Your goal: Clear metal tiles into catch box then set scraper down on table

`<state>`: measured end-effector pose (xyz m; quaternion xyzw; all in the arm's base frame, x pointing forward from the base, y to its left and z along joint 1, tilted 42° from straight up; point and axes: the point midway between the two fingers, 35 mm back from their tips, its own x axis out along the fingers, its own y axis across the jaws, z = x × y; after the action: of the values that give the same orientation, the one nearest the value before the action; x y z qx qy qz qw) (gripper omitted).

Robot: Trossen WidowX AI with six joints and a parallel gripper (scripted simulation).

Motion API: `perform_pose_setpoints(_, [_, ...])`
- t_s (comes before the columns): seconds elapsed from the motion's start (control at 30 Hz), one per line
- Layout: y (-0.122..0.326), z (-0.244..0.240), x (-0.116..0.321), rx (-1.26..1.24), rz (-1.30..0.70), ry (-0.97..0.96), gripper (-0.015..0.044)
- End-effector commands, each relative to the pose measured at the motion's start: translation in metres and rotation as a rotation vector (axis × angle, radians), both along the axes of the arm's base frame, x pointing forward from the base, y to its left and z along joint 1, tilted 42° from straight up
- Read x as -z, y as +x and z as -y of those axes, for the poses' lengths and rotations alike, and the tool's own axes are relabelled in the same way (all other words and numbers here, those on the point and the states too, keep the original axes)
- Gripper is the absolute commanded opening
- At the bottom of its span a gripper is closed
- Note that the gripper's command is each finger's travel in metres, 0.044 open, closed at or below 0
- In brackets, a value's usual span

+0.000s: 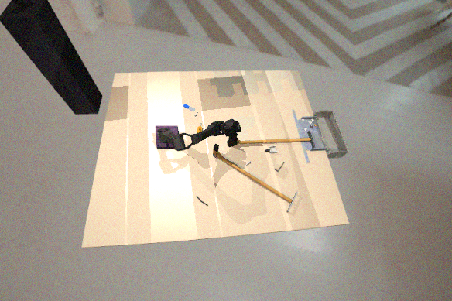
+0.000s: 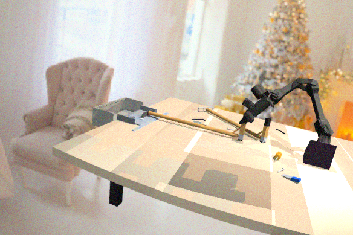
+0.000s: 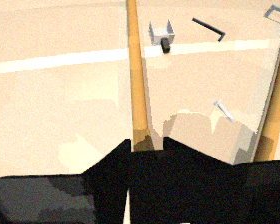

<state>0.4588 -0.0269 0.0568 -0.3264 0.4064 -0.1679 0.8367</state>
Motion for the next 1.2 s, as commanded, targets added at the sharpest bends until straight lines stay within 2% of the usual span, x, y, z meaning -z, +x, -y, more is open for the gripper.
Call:
perform_pose_setpoints(0.0, [-0.002, -0.003, -0.008, -0.003, 0.022, 0.002, 0.0])
perform_pose_setpoints(1.17, [-0.042, -0.002, -0.007, -0.006, 0.022, 0.002, 0.0])
